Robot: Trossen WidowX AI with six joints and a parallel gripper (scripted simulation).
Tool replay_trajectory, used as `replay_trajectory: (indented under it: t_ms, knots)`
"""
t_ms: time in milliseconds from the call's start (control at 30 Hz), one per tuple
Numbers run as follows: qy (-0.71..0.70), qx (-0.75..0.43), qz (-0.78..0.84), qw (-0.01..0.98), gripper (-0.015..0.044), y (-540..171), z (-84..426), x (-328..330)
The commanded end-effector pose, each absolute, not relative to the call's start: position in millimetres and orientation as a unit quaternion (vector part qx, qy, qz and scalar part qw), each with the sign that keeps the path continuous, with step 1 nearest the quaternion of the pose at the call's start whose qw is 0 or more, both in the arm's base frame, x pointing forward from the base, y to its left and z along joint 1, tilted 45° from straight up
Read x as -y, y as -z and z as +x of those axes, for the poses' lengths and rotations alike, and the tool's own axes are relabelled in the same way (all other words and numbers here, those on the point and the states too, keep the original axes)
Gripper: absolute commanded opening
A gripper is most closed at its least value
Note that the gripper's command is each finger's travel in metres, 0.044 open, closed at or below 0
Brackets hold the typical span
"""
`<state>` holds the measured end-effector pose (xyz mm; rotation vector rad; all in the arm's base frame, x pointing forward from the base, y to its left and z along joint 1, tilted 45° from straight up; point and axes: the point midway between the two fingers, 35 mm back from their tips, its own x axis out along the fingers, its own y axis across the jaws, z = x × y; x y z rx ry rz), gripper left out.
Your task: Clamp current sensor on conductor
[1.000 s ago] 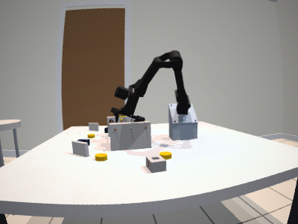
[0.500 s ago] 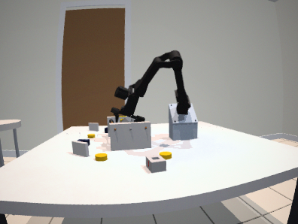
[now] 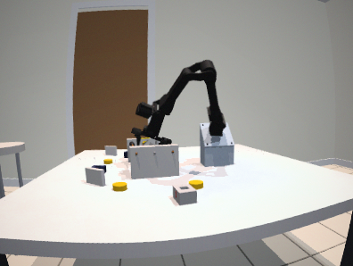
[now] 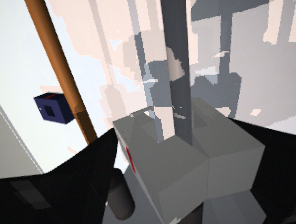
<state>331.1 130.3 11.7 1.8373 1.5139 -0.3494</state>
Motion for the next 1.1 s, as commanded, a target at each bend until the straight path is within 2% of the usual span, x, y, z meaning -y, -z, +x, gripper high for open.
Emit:
replay_trajectory:
  t_ms: [0,1067]
  knots:
    - [0.13,-0.584,0.714,0.364,0.0,-13.5,334.1,-129.7]
    - [0.146,-0.601,0.698,0.361,0.0,-10.3,333.0,-129.1]
